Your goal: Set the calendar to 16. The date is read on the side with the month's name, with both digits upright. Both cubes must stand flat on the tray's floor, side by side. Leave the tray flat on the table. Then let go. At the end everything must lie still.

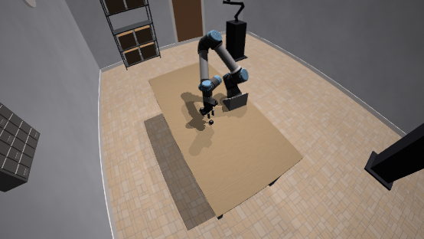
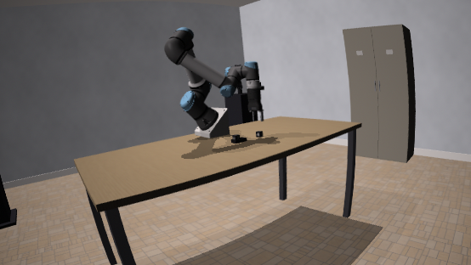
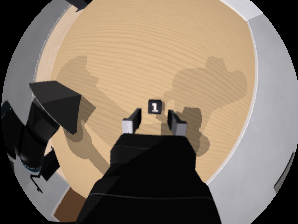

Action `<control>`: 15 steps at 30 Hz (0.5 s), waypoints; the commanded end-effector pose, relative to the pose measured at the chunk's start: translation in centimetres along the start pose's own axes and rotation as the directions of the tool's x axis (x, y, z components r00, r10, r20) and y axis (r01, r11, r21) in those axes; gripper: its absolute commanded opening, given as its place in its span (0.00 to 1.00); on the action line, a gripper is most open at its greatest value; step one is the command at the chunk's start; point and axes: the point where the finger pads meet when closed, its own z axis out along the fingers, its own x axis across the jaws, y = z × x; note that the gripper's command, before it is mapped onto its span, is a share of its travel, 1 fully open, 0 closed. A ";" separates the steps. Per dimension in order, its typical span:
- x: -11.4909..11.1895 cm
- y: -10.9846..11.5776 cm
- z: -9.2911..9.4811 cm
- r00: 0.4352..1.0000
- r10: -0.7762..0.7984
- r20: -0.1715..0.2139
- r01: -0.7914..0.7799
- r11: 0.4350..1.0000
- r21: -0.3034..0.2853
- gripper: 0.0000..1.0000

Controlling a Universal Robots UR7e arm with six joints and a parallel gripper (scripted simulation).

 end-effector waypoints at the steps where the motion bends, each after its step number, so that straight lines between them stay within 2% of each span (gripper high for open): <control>1: 0.0 0.0 0.0 1.000 0.000 -0.001 0.000 1.000 0.000 0.87; 15: 0.0 0.0 1.0 1.000 0.001 -0.001 -0.001 1.000 0.000 0.87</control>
